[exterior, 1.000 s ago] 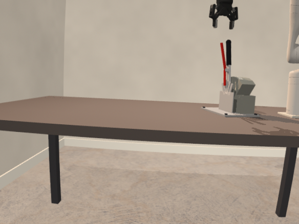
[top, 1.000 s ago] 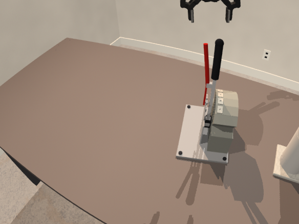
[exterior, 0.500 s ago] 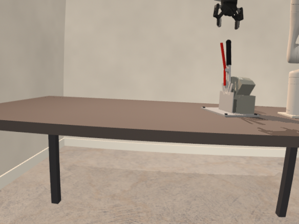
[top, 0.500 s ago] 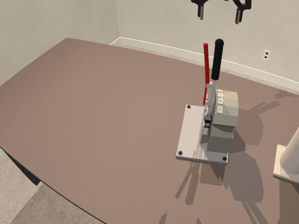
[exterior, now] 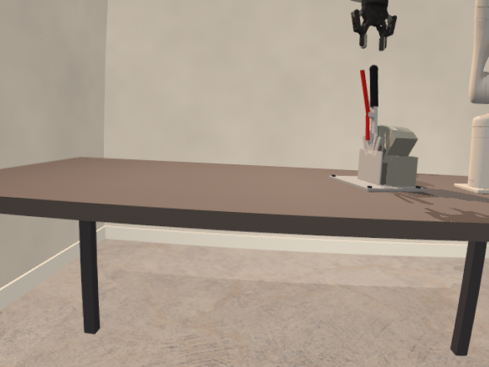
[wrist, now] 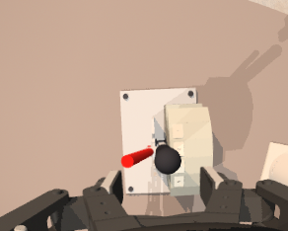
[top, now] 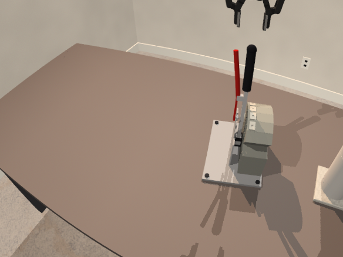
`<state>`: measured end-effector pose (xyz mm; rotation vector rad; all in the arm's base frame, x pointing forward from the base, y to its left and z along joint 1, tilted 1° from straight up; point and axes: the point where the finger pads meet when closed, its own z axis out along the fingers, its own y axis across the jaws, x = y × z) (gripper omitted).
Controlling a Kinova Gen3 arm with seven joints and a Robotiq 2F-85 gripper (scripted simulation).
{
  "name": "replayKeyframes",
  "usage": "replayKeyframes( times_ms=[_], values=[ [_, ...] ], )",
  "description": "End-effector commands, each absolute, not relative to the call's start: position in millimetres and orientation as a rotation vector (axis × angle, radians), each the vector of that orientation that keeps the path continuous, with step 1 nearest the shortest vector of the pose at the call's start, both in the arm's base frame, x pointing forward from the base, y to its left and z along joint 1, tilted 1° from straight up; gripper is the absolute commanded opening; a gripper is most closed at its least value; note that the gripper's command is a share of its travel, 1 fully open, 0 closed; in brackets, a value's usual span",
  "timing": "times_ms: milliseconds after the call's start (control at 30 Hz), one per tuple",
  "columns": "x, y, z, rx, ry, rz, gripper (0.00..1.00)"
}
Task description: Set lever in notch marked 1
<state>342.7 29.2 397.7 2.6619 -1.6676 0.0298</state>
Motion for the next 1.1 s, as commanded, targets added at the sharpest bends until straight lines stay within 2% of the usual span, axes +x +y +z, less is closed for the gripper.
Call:
replayKeyframes(
  times_ms=[0, 1000, 1033, 1067],
  values=[
    [342.9, 29.1, 398.0, 2.662, -1.668, 0.031, 0.0],
    [342.9, 29.1, 398.0, 2.662, -1.668, 0.031, 0.0],
    [342.9, 29.1, 398.0, 2.662, -1.668, 0.031, 0.98],
    [342.9, 29.1, 398.0, 2.662, -1.668, 0.031, 0.98]
  ],
)
